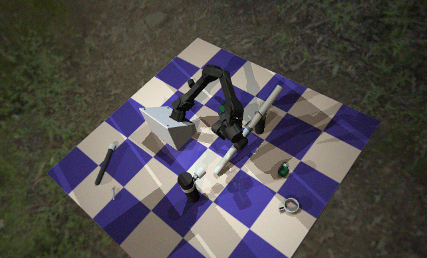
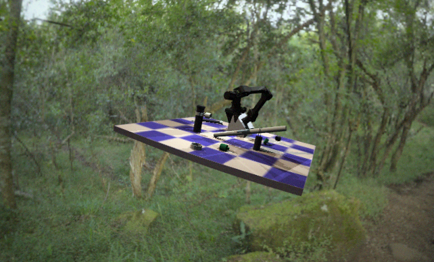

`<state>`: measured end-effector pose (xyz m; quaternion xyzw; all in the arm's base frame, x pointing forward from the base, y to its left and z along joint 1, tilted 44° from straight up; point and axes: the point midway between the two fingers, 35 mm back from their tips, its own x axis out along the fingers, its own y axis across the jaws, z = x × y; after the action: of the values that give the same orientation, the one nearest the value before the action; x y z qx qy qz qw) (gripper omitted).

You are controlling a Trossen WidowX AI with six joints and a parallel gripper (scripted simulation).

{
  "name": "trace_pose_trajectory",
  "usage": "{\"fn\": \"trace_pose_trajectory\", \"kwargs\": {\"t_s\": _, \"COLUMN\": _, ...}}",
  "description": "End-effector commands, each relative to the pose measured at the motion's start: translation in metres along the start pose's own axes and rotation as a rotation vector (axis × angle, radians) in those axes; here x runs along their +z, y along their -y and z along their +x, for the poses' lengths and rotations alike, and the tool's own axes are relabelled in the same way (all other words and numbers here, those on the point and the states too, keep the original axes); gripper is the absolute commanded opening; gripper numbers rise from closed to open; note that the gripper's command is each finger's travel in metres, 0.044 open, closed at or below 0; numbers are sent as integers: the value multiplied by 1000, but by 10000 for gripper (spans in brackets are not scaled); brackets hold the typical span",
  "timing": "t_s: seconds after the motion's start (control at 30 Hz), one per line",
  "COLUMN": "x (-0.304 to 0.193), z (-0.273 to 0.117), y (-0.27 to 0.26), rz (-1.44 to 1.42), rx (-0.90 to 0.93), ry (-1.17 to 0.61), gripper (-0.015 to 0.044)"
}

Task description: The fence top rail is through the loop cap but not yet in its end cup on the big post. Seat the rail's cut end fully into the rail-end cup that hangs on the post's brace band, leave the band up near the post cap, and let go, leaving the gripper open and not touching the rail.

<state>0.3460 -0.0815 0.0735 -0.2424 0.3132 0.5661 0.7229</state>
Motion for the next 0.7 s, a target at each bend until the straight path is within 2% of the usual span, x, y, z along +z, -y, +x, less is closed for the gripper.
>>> {"fn": "trace_pose_trajectory", "kwargs": {"t_s": 0.0, "x": 1, "z": 24, "y": -2, "rz": -2, "rx": 14, "ry": 0, "gripper": 440}}
{"fn": "trace_pose_trajectory", "kwargs": {"t_s": 0.67, "x": 1, "z": 57, "y": -2, "rz": -3, "rx": 13, "ry": 1, "gripper": 440}}
